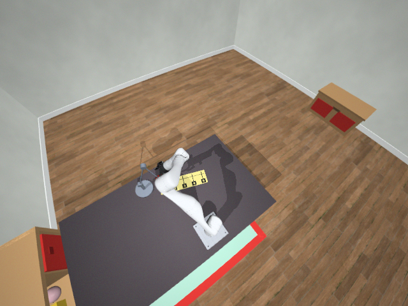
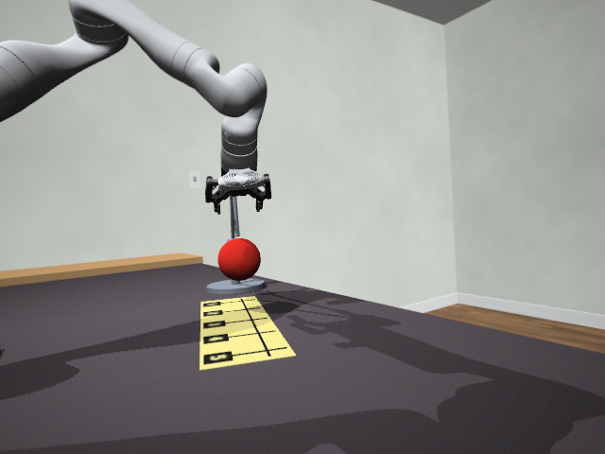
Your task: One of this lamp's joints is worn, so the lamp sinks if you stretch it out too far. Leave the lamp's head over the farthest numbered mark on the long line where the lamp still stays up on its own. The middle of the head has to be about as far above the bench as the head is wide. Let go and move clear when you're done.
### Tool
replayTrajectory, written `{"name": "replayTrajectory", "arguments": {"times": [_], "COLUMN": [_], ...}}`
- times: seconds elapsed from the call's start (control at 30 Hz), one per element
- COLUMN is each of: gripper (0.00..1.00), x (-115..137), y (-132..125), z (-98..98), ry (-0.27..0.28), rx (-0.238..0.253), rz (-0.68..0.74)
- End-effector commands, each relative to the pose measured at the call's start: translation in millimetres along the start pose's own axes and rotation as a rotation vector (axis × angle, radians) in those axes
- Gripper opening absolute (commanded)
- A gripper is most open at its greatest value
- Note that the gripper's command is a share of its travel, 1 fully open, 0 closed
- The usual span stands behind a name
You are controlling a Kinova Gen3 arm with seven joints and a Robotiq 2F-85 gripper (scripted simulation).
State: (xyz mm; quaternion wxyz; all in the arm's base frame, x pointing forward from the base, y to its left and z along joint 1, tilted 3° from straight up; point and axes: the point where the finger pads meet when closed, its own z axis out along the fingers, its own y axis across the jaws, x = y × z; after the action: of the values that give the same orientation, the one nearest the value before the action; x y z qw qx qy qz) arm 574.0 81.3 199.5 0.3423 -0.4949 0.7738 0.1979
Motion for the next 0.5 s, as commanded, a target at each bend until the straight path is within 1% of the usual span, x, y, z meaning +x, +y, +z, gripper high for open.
{"name": "replayTrajectory", "arguments": {"times": [0.0, 0.47], "gripper": [1.00, 1.00], "x": [0.1, 1.1], "y": [1.7, 5.4], "z": [8.5, 13.6], "ry": [0.002, 0.006], "rx": [-0.005, -0.013], "rz": [-0.001, -0.001]}}
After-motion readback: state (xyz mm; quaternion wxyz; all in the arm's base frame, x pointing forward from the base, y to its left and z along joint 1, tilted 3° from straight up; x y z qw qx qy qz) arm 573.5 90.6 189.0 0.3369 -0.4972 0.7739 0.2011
